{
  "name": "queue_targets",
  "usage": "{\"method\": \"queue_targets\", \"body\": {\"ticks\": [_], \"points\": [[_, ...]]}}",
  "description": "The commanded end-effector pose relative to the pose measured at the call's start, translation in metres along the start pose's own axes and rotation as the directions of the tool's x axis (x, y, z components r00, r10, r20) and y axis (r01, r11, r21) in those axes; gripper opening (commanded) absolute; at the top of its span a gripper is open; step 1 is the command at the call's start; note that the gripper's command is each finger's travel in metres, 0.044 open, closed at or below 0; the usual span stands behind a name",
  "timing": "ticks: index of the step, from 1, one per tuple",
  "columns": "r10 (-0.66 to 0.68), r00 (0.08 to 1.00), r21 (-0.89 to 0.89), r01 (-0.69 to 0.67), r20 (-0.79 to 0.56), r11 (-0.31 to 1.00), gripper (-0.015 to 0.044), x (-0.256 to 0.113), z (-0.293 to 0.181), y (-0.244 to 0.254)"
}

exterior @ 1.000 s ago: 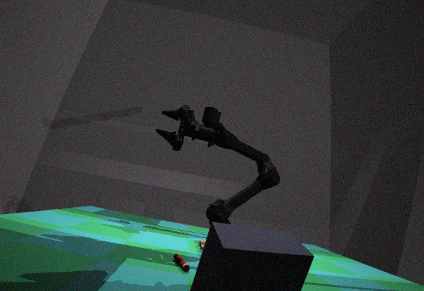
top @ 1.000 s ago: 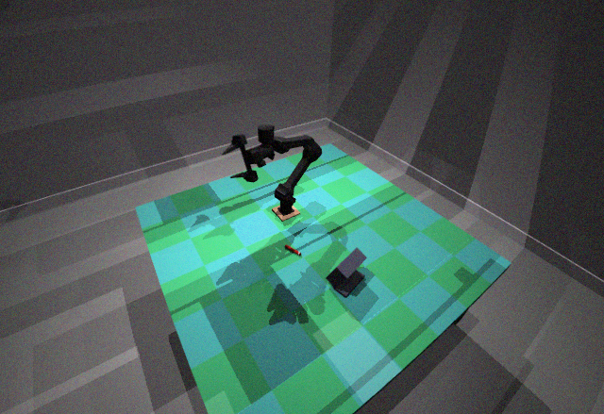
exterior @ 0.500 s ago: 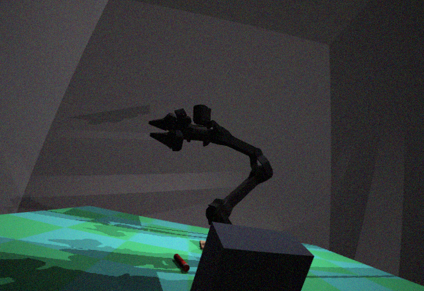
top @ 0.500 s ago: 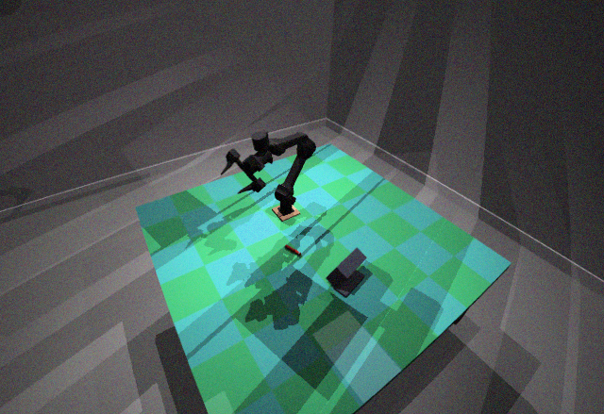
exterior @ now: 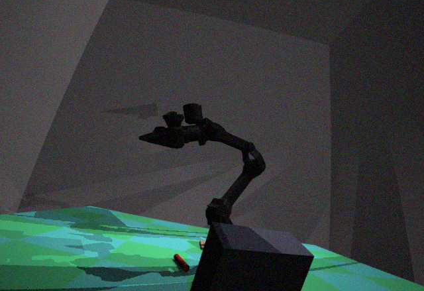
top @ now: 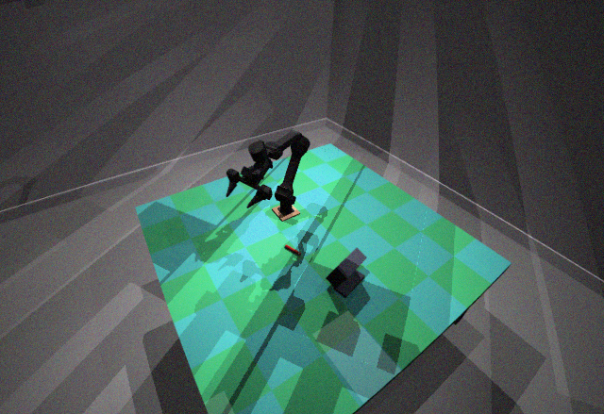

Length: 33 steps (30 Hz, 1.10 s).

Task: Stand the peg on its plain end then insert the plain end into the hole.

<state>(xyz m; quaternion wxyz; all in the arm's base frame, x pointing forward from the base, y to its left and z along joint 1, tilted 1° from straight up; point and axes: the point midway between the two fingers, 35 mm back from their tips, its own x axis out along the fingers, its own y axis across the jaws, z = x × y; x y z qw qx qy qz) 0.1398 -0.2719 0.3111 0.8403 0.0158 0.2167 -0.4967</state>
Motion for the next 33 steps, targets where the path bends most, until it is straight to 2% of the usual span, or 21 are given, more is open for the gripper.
{"method": "queue_targets", "body": {"ticks": [1,8,15,24,33], "points": [[0.051,0.997,0.108,-0.045,-0.052,0.993,0.0440,0.009,-0.006,0.014],[0.127,0.981,0.310,-0.077,-0.145,0.948,0.0440,0.021,-0.020,0.040],[0.189,0.951,0.491,-0.047,-0.244,0.870,0.0440,0.029,-0.036,0.066],[0.247,0.892,0.667,0.078,-0.378,0.741,0.0440,0.035,-0.059,0.103],[0.302,0.809,0.771,0.265,-0.504,0.579,0.0440,0.034,-0.082,0.137]]}}
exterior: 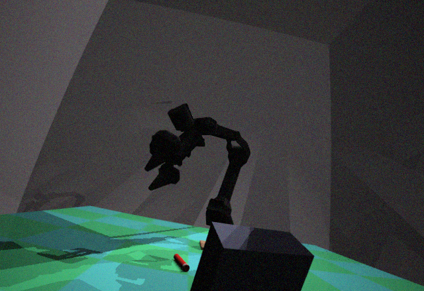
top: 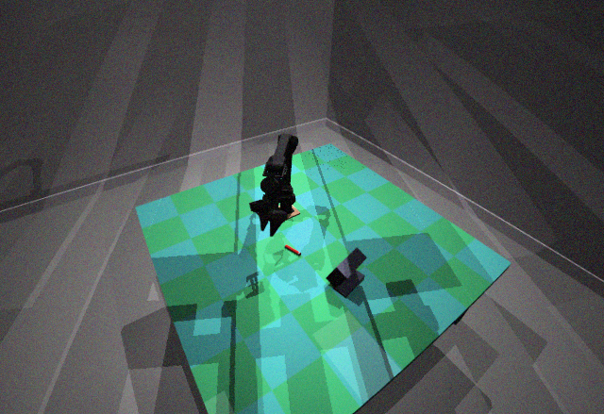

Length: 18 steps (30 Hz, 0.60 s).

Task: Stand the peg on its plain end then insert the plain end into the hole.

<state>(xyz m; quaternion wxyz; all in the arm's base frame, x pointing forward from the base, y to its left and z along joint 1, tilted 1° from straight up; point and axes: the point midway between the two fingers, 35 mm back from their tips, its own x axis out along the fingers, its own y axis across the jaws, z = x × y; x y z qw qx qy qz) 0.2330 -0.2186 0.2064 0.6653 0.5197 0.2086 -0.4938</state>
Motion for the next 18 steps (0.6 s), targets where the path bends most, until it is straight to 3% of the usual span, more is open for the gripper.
{"method": "queue_targets", "body": {"ticks": [1,18], "points": [[-0.037,0.997,0.108,0.044,-0.063,0.993,0.0440,0.009,-0.016,0.002],[-0.233,0.935,0.523,0.345,-0.269,0.780,0.0440,0.031,-0.084,-0.001]]}}
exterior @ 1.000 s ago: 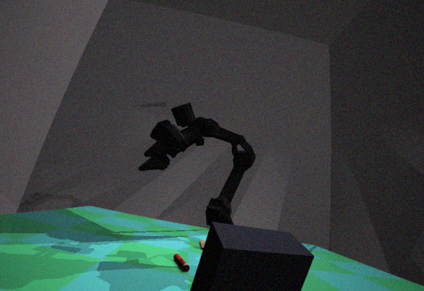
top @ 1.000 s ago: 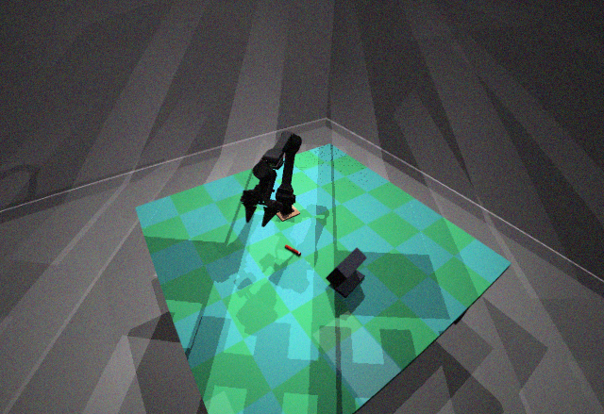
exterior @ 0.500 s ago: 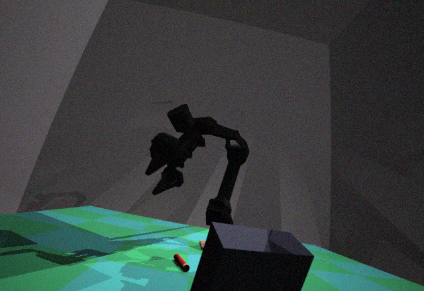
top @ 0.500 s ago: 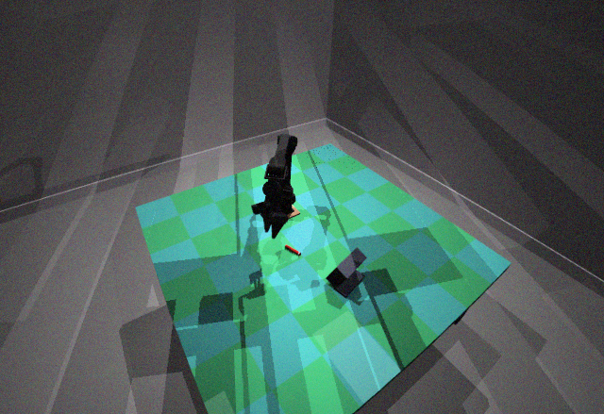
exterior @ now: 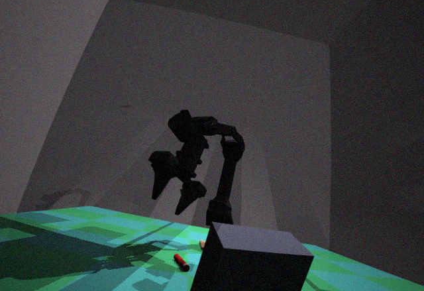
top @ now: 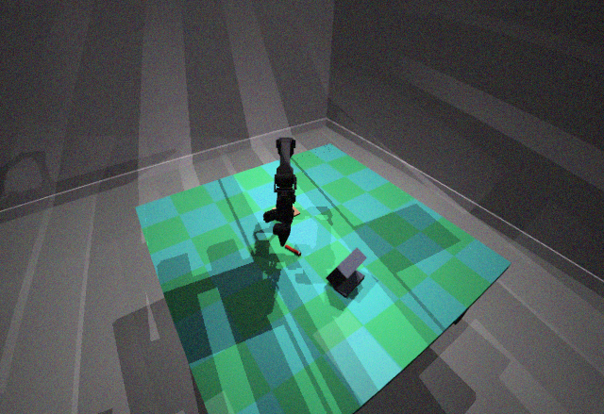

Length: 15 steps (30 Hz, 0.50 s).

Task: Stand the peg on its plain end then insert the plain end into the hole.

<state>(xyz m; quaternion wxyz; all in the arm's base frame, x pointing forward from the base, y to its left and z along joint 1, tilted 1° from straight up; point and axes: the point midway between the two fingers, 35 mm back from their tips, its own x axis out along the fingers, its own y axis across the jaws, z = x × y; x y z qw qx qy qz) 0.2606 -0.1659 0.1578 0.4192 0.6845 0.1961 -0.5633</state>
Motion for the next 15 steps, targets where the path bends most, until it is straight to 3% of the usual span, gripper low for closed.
{"method": "queue_targets", "body": {"ticks": [1,15], "points": [[-0.069,0.998,0.108,0.070,-0.014,0.992,0.0440,0.008,-0.013,-0.007],[-0.299,0.954,0.489,0.265,-0.009,0.831,0.0440,0.027,-0.052,-0.040]]}}
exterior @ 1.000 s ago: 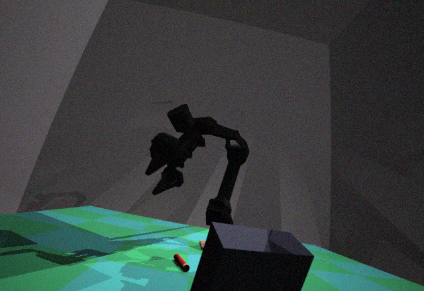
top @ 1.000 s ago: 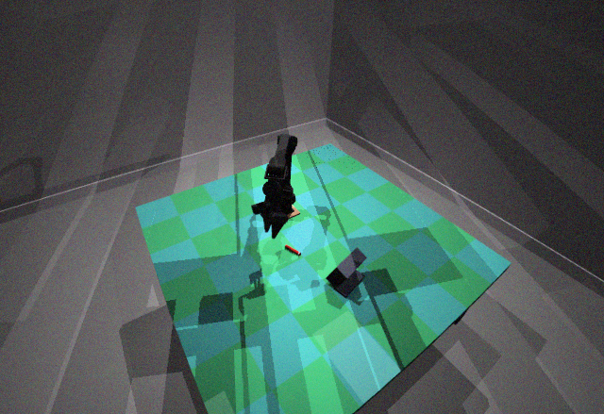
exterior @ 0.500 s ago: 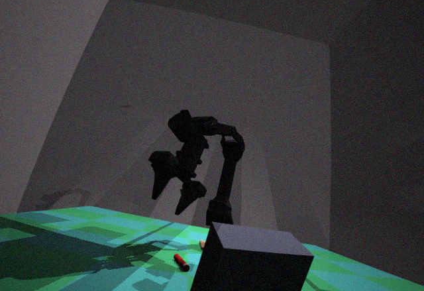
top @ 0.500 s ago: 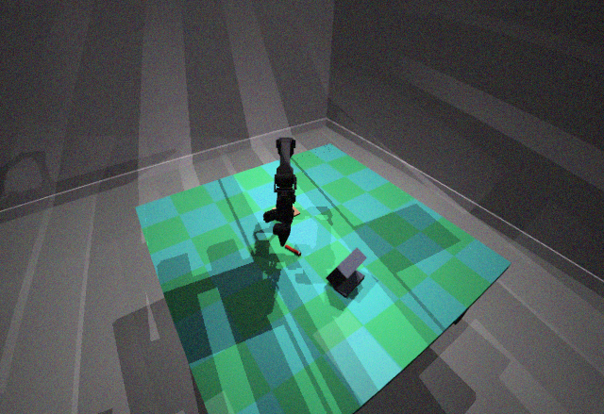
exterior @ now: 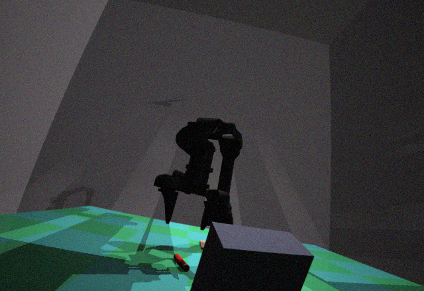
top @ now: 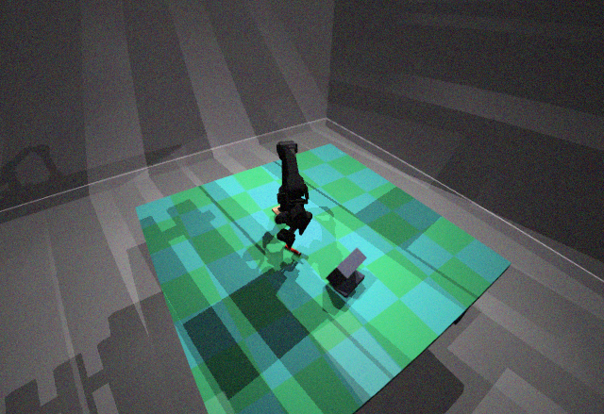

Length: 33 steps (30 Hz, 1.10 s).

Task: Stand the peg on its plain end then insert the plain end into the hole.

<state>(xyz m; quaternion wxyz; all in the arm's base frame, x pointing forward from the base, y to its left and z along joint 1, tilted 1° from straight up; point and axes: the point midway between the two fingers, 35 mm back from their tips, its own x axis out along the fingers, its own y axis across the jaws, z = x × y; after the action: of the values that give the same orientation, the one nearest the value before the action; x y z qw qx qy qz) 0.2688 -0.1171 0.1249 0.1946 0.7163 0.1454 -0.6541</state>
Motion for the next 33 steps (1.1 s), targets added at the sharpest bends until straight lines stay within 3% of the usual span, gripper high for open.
{"method": "queue_targets", "body": {"ticks": [1,33], "points": [[-0.058,0.998,0.104,0.054,0.032,0.993,0.0440,0.007,-0.007,-0.011],[-0.066,0.997,0.122,0.061,0.038,0.991,0.0440,0.050,-0.008,-0.014]]}}
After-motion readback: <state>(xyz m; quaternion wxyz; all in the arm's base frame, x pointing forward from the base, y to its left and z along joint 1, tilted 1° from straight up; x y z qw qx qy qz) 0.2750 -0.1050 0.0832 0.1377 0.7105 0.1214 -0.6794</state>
